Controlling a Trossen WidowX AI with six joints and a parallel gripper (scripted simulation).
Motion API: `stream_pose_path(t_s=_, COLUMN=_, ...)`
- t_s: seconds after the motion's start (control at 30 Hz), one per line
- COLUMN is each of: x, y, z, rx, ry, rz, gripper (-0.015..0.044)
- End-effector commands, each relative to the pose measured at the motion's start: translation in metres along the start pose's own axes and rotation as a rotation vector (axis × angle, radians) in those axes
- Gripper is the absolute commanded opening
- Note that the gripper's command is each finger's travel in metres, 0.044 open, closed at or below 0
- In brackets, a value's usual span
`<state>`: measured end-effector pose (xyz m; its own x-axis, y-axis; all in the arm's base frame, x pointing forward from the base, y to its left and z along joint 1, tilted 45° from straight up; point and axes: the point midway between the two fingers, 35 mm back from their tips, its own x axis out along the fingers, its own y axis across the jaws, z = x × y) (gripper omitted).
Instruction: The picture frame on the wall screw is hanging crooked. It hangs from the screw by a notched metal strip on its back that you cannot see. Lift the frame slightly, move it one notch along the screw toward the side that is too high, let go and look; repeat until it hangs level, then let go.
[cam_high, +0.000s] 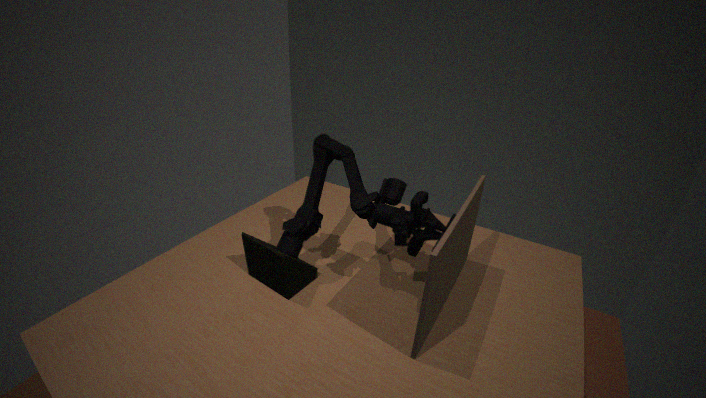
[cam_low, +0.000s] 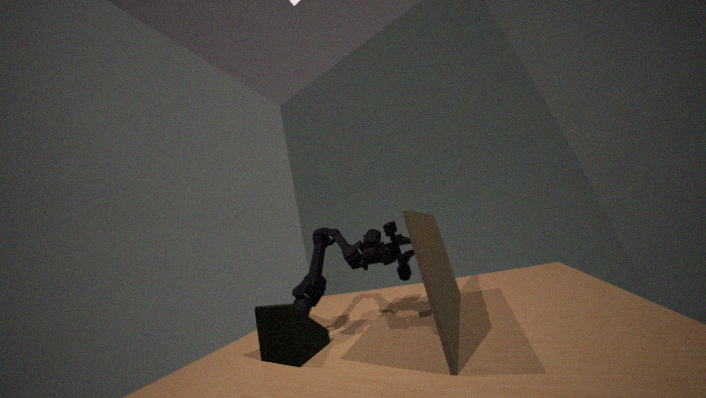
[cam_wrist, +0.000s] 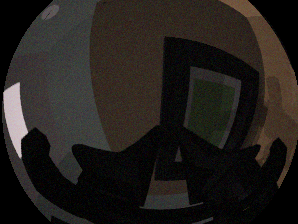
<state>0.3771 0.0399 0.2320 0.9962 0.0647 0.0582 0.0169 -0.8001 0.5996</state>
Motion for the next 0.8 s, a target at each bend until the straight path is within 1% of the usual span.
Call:
stream_pose_path(t_s=0.0, x=0.0000, y=-0.0002, z=-0.0004, rx=-0.029, ry=0.000, rz=-0.002, gripper=0.0000)
stream_pose_path(t_s=0.77, x=-0.0001, y=0.0004, z=-0.0009, rx=-0.149, ry=-0.001, rz=-0.002, gripper=0.0000)
